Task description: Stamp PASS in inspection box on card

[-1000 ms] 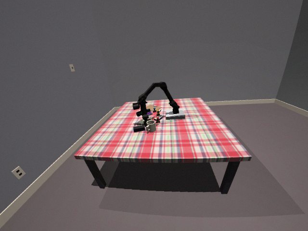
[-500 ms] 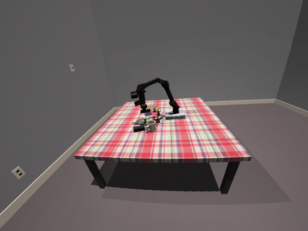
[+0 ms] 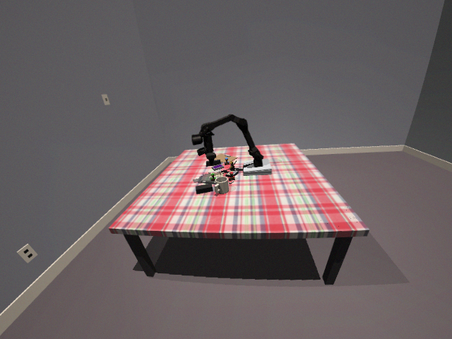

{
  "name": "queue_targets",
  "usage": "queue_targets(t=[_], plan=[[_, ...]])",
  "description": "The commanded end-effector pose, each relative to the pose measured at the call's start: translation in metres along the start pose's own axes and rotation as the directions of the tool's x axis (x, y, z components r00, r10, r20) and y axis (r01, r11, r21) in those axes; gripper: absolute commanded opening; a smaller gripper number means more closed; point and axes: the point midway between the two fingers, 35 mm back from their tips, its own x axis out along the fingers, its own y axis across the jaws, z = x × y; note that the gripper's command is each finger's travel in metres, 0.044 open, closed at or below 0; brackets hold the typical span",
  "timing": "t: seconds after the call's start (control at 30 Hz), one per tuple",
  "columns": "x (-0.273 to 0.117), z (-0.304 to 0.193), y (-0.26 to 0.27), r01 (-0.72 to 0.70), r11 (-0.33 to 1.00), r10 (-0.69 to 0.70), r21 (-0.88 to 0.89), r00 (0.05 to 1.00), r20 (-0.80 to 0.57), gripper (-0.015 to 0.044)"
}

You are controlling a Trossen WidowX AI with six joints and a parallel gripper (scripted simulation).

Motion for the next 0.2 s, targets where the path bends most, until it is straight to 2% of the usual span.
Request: queue_targets(t=[0.0, 0.17], plan=[[0.0001, 0.0000, 0.0000, 0.000, 1.000, 0.000, 0.000, 1.000, 0.000, 0.0254], [0.0001, 0.0000, 0.0000, 0.000, 1.000, 0.000, 0.000, 1.000, 0.000, 0.0254]])
